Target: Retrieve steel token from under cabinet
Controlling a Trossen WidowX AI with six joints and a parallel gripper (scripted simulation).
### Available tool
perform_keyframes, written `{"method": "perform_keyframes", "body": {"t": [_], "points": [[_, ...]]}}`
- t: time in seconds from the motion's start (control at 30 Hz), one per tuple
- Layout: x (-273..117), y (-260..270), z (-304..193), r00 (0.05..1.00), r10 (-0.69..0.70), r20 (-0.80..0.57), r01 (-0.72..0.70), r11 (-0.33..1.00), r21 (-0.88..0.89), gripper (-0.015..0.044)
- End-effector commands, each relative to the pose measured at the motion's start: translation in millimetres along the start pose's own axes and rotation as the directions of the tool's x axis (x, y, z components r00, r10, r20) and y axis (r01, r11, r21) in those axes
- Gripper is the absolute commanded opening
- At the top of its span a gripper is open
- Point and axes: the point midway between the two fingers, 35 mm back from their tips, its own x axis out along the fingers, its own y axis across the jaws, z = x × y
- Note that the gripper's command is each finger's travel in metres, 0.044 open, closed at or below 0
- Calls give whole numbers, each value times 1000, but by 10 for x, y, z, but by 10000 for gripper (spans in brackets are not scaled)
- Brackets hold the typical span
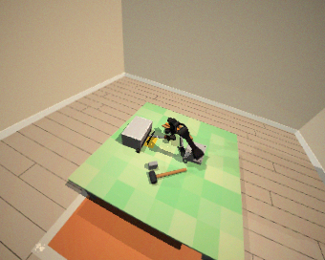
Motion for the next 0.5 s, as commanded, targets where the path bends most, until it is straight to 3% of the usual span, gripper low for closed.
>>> {"method": "perform_keyframes", "body": {"t": [0.0, 0.47], "points": [[-2, -5, 84, 1000, -3, 0, 3, 1000, -2, 0], [-2, -7, 284, 1000, -3, 1, 3, 1000, -3, 0]]}}
